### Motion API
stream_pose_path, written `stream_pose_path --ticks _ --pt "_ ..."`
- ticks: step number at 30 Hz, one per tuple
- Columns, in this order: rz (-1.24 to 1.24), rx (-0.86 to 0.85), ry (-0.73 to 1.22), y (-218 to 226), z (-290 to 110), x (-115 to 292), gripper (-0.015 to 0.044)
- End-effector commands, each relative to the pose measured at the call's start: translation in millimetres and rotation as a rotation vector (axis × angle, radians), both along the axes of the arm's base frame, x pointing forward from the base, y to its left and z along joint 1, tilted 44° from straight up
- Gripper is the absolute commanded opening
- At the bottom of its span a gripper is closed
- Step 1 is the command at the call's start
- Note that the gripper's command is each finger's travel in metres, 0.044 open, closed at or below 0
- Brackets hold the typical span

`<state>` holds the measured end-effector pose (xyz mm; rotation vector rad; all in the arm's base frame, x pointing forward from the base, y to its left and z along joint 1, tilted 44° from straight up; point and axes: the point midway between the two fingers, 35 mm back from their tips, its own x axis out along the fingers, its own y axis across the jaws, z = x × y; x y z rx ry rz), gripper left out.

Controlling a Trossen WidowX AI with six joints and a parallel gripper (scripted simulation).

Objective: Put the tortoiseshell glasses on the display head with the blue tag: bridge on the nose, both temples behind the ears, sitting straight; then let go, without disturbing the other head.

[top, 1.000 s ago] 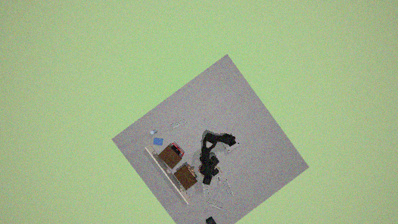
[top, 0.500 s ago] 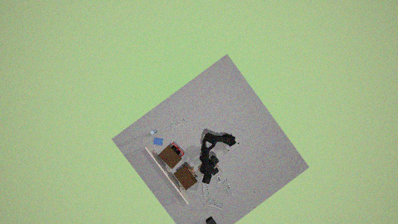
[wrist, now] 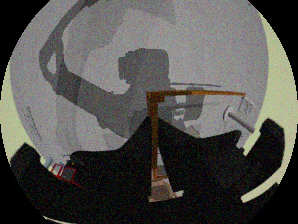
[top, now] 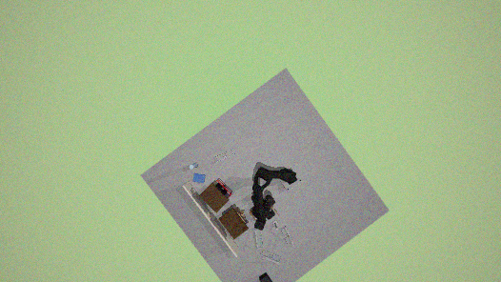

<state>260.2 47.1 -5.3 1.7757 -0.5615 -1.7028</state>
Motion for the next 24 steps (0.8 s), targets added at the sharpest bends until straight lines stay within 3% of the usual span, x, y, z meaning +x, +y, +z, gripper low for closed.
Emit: stream_pose_path --ticks 1,24 --pt "0.005 -0.005 0.006 -3.1 -2.5 -1.2 0.0000" --pt "0.005 -0.008 0.006 -12.9 -10.9 -2.2 0.0000"
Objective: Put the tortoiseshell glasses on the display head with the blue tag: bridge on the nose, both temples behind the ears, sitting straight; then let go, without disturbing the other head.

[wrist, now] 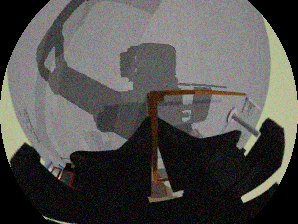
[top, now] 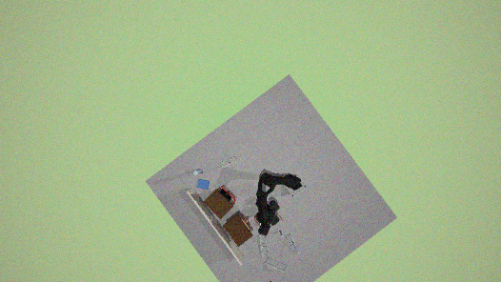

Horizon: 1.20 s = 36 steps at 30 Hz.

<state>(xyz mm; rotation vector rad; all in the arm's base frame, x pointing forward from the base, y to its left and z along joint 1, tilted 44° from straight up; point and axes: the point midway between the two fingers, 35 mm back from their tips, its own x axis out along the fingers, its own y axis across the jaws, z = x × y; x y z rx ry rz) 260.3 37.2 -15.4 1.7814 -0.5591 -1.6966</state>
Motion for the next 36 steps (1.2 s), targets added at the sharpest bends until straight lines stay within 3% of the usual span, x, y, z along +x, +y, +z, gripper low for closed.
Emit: stream_pose_path --ticks 1,4,5,31,36 --pt "0.000 0.000 0.000 0.0 0.0 0.0 0.0026" --pt "0.000 0.000 0.000 0.0 0.0 0.0 0.0105" --pt "0.000 0.000 0.000 0.0 0.0 0.0 0.0107" --pt "0.001 -0.008 0.011 13.6 -0.3 -4.5 0.0107" --pt "0.001 -0.007 0.012 32.7 31.8 -5.8 0.0107"
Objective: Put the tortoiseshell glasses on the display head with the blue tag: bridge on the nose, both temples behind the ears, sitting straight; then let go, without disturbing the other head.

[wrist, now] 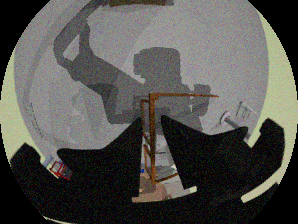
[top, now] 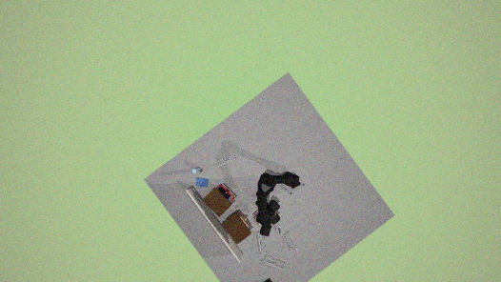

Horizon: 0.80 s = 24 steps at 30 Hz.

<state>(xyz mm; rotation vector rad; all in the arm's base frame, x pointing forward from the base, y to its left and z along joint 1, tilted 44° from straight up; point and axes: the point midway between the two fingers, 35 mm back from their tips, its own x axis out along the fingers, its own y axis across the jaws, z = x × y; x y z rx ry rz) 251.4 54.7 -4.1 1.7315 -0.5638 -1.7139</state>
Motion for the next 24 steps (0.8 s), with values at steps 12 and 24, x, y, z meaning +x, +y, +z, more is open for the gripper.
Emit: stream_pose_path --ticks 12,24 --pt "0.013 0.015 -0.023 19.4 27.1 2.5 0.0200" --pt "-0.054 0.023 -0.078 30.9 27.2 -1.5 0.0140"
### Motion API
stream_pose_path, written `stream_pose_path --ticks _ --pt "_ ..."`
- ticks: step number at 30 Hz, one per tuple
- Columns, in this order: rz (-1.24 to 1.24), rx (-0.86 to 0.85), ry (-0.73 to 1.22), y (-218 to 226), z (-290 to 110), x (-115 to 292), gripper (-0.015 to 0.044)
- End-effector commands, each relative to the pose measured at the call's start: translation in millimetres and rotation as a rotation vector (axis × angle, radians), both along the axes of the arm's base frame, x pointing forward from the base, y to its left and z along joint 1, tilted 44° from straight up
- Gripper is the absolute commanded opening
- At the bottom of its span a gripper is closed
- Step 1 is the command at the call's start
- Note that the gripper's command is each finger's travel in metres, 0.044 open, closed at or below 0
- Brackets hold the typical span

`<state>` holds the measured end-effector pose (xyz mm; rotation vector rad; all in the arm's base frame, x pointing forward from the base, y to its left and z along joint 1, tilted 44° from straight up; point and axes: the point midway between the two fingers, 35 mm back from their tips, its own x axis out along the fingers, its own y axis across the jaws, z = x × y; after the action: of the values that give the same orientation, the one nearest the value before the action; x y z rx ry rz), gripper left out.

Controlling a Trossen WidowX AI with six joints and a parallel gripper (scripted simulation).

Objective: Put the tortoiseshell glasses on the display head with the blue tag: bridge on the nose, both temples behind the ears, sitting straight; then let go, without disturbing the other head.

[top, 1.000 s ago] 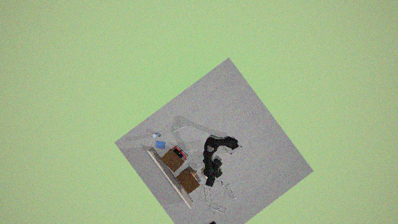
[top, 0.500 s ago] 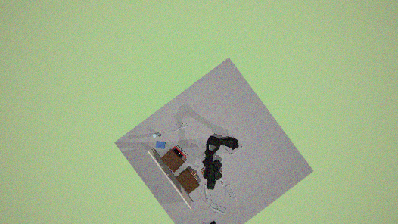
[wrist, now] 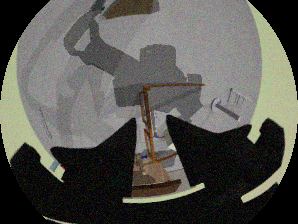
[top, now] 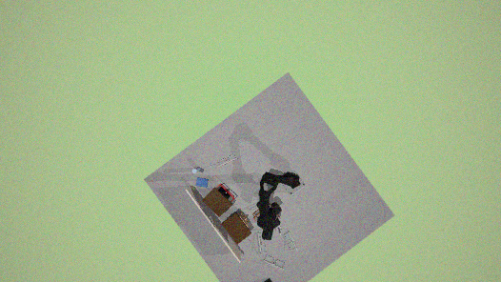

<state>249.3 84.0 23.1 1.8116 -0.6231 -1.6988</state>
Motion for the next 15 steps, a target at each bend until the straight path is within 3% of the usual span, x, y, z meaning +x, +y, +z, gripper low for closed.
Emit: stream_pose_path --ticks 1,15 --pt "-0.010 0.004 -0.007 1.7 0.0 0.6 0.0140" --pt "-0.009 0.004 -0.007 -6.2 -9.3 2.7 0.0140"
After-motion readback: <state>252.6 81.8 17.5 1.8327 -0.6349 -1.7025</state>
